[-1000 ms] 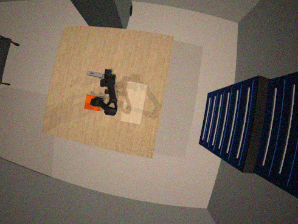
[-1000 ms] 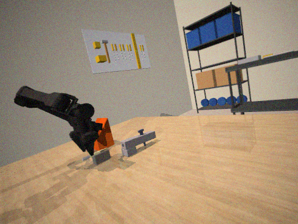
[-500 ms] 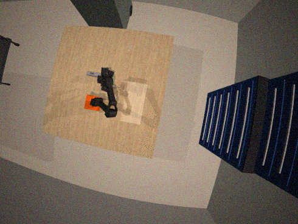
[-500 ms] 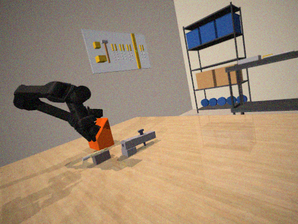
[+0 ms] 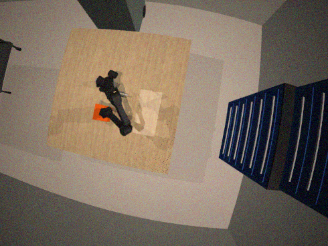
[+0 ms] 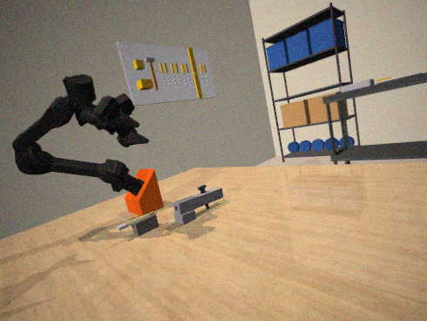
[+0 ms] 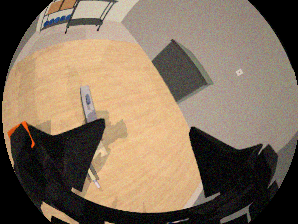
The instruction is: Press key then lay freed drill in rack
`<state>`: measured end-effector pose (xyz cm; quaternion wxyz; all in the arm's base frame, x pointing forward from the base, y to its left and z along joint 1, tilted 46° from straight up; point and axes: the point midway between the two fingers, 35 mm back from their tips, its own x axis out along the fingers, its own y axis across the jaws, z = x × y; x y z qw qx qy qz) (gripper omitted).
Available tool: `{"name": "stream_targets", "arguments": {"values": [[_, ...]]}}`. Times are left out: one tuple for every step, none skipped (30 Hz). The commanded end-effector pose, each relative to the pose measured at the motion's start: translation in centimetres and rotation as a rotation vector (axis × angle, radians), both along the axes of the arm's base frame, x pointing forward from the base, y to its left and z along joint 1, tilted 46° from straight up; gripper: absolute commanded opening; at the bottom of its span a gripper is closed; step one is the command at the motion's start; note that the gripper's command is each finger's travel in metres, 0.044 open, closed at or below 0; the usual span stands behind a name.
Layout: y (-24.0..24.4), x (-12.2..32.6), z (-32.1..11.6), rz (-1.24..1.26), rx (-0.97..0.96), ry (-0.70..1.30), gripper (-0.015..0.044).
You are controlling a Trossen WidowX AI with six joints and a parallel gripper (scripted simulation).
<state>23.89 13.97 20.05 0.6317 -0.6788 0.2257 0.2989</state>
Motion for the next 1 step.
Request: {"name": "stream_targets", "arguments": {"values": [[3.99, -1.83, 3.85, 0.124, 0.211, -0.072, 0.0440]]}}
